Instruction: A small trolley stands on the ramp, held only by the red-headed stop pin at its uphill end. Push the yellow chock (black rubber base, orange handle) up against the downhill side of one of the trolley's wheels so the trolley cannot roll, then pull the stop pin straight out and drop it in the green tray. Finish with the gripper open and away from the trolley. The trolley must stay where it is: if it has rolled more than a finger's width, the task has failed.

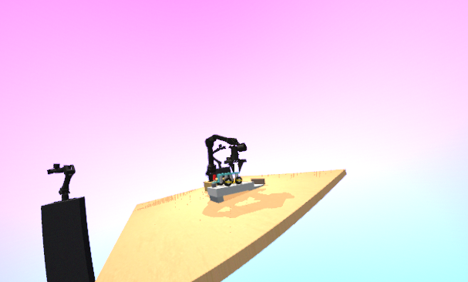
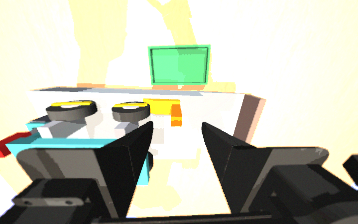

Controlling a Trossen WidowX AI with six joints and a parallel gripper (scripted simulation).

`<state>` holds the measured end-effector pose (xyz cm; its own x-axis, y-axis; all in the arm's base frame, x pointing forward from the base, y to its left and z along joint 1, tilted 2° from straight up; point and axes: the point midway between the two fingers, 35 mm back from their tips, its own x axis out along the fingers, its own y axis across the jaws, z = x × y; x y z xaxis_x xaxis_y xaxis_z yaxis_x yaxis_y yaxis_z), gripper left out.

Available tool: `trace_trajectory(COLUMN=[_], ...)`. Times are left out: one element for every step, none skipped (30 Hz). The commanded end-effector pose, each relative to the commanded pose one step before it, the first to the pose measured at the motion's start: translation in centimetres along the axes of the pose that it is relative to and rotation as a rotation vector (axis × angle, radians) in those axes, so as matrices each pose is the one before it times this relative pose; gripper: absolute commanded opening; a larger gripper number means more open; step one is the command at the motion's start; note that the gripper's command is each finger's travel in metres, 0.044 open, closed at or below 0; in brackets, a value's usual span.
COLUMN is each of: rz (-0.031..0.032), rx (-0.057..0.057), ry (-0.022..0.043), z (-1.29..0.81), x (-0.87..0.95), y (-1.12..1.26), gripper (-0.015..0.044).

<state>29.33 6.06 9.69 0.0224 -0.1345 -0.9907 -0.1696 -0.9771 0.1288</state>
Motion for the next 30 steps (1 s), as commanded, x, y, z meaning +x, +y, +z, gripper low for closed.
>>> trace_trajectory(rz=[-0.04166, -0.01098, 0.00903, 0.00901, 0.00899, 0.00897, 0.00894, 0.00891, 0.01037, 0.01159, 0.01151, 0.01142, 0.01131, 0.01119, 0.01105, 0.0109, 0.01074, 0.01056, 0.01035, 0.01016, 0.00994, 0.00969, 0.00941, 0.00738, 0.00433, 0.00143, 0.0, 0.0, 0.0, 0.0], rx=[0.0309, 0.0416, 0.0545, 0.0545, 0.0545, 0.0545, 0.0545, 0.0544, 0.0636, 0.0715, 0.0714, 0.0714, 0.0714, 0.0713, 0.0713, 0.0712, 0.0712, 0.0711, 0.0709, 0.071, 0.0709, 0.0709, 0.0707, 0.0569, 0.0341, 0.0114, 0.0, 0.0, 0.0, 0.0], ry=[0.06722, 0.02772, 0.00199, 0.0022, 0.00242, 0.00264, 0.00286, 0.00308, 0.00389, 0.00474, 0.00513, 0.00553, 0.00593, 0.00634, 0.00674, 0.00715, 0.00756, 0.00797, 0.00837, 0.0088, 0.00921, 0.00962, 0.01001, 0.00836, 0.00514, 0.00173, 0.0, 0.0, 0.0, 0.0], z=[-1.59, -0.81, -0.299, -0.32, -0.341, -0.361, -0.381, -0.401, -0.49, -0.579, -0.61, -0.64, -0.669, -0.697, -0.724, -0.749, -0.772, -0.795, -0.814, -0.834, -0.852, -0.868, -0.88, -0.719, -0.436, -0.146, 0.0, 0.0, 0.0, 0.0], x=[-1.489, -0.63, -0.038, -0.034, -0.03, -0.026, -0.022, -0.018, -0.016, -0.012, -0.005, 0.002, 0.009, 0.016, 0.023, 0.03, 0.037, 0.044, 0.051, 0.058, 0.065, 0.072, 0.079, 0.07, 0.045, 0.016, 0.0, 0.0, 0.0, 0.0], y=[0.364, 0.496, 0.632, 0.622, 0.612, 0.601, 0.589, 0.577, 0.66, 0.722, 0.697, 0.67, 0.642, 0.613, 0.583, 0.551, 0.518, 0.484, 0.449, 0.414, 0.377, 0.34, 0.301, 0.21, 0.109, 0.032, 0.0, 0.0, 0.0, 0.0], gripper=[0.0216, 0.019, 0.019, 0.019, 0.019, 0.019, 0.019, 0.019, 0.019, 0.019, 0.019, 0.019, 0.019, 0.019, 0.019, 0.019, 0.019, 0.019, 0.019, 0.019, 0.019, 0.019, 0.019, 0.019, 0.019, 0.019, 0.019, 0.019, 0.019, 0.019])
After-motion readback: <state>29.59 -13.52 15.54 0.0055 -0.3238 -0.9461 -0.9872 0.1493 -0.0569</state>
